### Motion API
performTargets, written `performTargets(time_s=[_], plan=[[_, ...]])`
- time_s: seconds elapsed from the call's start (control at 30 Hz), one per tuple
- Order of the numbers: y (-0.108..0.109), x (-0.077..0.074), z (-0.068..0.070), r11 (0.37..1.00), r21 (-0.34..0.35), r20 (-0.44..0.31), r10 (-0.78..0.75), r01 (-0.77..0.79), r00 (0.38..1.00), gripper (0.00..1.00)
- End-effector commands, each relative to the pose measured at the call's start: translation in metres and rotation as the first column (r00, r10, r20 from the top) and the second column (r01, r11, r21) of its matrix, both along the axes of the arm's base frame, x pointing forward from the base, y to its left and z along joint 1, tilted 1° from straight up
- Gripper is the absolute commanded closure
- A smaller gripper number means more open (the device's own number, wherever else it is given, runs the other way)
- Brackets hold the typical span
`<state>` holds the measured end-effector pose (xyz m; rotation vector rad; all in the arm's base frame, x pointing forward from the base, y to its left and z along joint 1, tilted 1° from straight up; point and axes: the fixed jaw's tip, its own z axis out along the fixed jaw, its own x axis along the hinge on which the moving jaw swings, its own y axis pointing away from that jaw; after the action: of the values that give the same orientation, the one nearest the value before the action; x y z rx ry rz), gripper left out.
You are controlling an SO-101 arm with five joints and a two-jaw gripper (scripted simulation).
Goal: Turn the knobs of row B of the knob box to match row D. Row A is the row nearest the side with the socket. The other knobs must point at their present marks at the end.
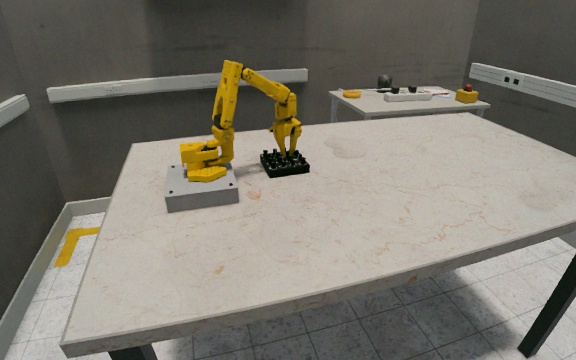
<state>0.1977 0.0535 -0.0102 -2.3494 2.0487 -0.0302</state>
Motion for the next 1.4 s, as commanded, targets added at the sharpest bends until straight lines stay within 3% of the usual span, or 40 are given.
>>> performTargets(time_s=[0.0,0.6,1.37], plan=[[0.0018,-0.0034,-0.0028,0.998,-0.003,-0.020,0.060,-0.060,0.998,0.99],[0.0003,-0.0029,-0.0028,0.943,-0.006,-0.020,0.332,-0.333,0.943,0.99],[0.0001,-0.0028,-0.0028,0.931,-0.007,-0.020,0.365,-0.365,0.931,0.99]])
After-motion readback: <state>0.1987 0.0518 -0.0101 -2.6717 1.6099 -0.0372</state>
